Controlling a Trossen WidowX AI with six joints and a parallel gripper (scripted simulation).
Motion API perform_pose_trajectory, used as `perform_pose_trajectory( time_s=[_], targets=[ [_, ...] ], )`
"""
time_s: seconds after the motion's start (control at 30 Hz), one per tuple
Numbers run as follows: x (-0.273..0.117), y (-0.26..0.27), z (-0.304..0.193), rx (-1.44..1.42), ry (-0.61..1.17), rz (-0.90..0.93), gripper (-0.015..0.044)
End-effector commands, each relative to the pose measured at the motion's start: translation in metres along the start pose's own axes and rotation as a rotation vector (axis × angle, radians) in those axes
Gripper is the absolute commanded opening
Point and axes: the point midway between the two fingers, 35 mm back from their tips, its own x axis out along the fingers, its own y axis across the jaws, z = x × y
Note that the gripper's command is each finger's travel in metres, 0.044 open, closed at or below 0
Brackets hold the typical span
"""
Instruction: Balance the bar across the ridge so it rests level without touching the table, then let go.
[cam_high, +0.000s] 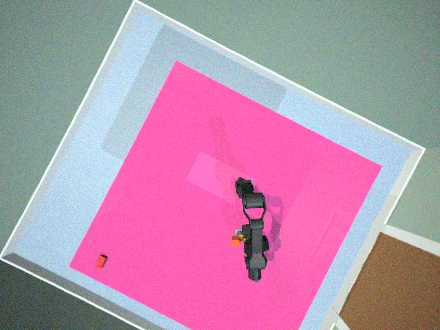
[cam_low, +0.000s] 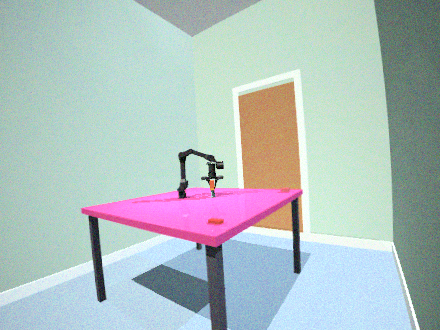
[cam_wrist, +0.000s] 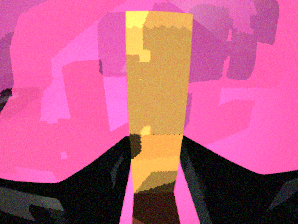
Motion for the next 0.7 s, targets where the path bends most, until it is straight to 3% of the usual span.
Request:
perform_pose_trajectory(
  time_s=[0.0, 0.67],
  targets=[
    [0.0005, -0.0002, -0.0003, 0.001, 0.002, 0.0, 0.0],
    [0.0022, -0.0002, -0.0004, 0.001, 0.002, 0.0, 0.0]
  ],
)
